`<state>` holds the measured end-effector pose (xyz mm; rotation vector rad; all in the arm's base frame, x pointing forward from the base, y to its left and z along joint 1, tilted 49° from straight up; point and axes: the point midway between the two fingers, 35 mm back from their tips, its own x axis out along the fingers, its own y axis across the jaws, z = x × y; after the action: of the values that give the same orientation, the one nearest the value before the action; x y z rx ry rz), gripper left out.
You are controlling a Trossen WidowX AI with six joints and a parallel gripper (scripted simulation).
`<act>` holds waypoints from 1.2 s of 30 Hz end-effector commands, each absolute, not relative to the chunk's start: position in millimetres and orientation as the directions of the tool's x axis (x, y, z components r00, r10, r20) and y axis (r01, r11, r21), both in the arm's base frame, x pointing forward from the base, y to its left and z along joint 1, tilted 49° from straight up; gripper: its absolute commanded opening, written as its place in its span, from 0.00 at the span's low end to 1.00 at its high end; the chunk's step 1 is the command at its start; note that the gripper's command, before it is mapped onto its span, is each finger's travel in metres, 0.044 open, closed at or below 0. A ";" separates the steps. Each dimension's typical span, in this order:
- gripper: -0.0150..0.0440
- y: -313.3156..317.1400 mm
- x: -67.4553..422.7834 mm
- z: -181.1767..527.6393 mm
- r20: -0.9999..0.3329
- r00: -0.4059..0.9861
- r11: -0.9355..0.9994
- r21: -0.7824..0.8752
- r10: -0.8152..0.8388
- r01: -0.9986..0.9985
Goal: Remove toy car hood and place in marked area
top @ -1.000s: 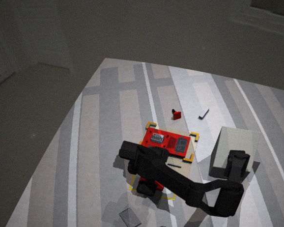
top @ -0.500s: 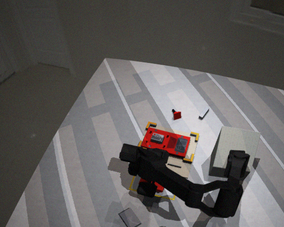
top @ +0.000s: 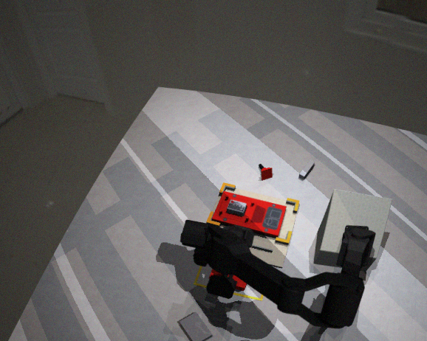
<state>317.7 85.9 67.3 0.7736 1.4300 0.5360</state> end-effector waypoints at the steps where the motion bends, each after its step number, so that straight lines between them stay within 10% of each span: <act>1: 0.25 89.9 316.4 65.3 -0.661 0.088 0.650 0.750 0.746 0.124; 36: 0.25 101.8 317.4 55.2 -0.659 0.088 0.649 0.751 0.747 0.124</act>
<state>317.7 99.5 56.2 0.7770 1.4318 0.5390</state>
